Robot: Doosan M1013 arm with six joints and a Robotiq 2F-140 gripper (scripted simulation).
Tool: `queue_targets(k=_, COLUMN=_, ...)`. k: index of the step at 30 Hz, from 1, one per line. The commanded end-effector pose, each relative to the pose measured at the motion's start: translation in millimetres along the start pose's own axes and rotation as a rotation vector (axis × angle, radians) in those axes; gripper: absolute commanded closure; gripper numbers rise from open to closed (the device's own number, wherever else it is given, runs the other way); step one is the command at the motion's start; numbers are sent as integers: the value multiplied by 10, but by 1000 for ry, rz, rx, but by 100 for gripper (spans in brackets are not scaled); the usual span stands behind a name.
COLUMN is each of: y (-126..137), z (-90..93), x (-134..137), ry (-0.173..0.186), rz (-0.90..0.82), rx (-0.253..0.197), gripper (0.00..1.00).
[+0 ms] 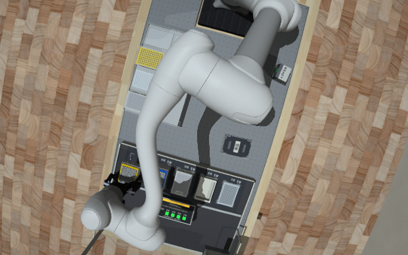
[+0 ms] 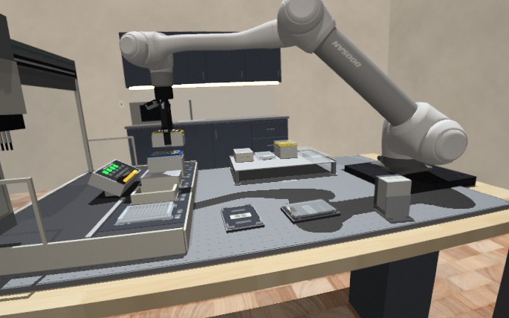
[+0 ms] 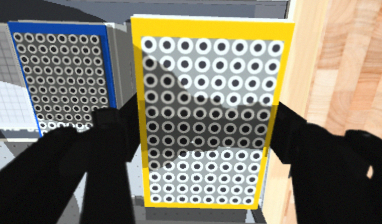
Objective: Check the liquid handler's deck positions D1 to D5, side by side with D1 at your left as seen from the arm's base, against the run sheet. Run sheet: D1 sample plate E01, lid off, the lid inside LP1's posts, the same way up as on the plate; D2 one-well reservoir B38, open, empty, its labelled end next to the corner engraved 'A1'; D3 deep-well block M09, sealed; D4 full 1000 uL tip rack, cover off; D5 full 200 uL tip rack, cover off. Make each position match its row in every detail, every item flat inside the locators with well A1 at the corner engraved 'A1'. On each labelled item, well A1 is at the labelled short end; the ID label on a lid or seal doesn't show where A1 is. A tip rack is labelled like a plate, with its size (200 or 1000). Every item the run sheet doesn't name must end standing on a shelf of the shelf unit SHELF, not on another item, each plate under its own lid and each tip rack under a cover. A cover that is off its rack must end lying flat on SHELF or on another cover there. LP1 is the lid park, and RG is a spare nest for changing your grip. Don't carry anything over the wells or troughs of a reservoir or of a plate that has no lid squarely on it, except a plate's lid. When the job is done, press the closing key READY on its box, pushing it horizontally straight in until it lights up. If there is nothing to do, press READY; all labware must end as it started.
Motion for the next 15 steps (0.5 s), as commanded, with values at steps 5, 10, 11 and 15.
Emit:
queue_targets(k=5, y=-13, z=132, x=-28, ry=-4, rz=2, rx=2, gripper=90)
queue_targets(k=10, y=-13, z=214, x=-29, ry=-4, rz=2, rx=2, gripper=90)
queue_targets(k=11, y=-13, z=230, x=-29, ry=-4, rz=2, rx=2, gripper=90)
queue_targets(k=15, y=-13, z=281, x=-29, ry=-4, rz=2, rx=2, gripper=90)
Point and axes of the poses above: the point where the finger pads meet when closed, its own z axis out along the fingers, its own x axis across the jaws, y = z × x, the point moved 6 cm from there along -z, back along the fingers, and after that the axes turned 3 degrees about -z, right-handed, at the moved point
